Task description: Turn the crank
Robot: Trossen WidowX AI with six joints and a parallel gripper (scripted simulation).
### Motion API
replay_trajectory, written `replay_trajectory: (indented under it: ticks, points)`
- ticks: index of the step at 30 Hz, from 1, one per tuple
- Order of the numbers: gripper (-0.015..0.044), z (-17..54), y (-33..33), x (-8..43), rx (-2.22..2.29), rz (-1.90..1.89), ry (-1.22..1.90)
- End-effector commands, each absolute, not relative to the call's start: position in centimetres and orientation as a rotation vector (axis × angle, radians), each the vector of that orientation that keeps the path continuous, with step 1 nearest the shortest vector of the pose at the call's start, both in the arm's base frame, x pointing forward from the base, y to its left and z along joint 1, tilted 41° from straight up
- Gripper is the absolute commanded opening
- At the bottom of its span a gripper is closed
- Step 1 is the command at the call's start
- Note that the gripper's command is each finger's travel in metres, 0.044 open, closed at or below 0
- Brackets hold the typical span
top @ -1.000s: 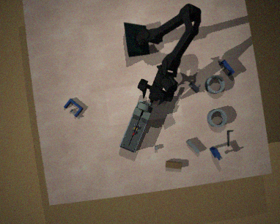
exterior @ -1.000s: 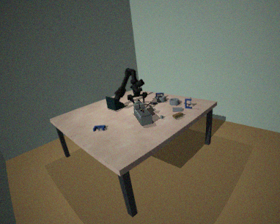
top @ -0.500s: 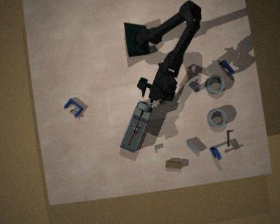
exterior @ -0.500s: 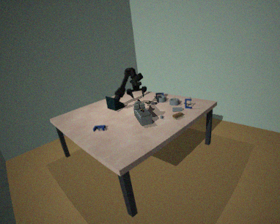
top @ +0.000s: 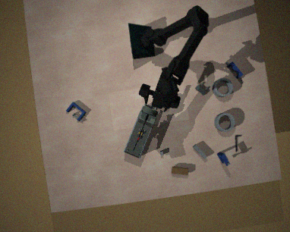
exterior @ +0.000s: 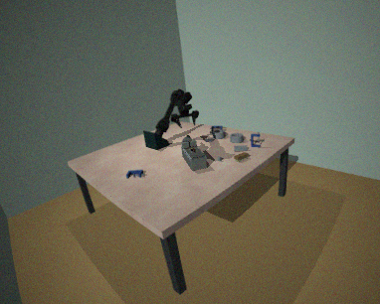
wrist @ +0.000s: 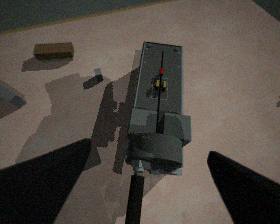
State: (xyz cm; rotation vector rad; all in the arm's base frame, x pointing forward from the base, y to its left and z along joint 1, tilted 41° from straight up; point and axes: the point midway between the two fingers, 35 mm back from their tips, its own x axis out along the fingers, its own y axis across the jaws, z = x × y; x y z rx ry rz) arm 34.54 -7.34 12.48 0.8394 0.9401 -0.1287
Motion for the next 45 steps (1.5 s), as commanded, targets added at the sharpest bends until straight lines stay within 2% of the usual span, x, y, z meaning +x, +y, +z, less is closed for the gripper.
replay_trajectory:
  ticks: [1,20,31,45]
  points:
    - [0.0440,11.7,-8.4,35.8,0.833,-0.084,0.962]
    - [0.0440,7.4,-14.7,40.6,0.789,0.130,0.953]
    - [0.0440,3.5,-11.5,40.7,0.790,0.133,0.952]
    - [0.0440,3.5,-11.5,40.7,0.790,0.133,0.952]
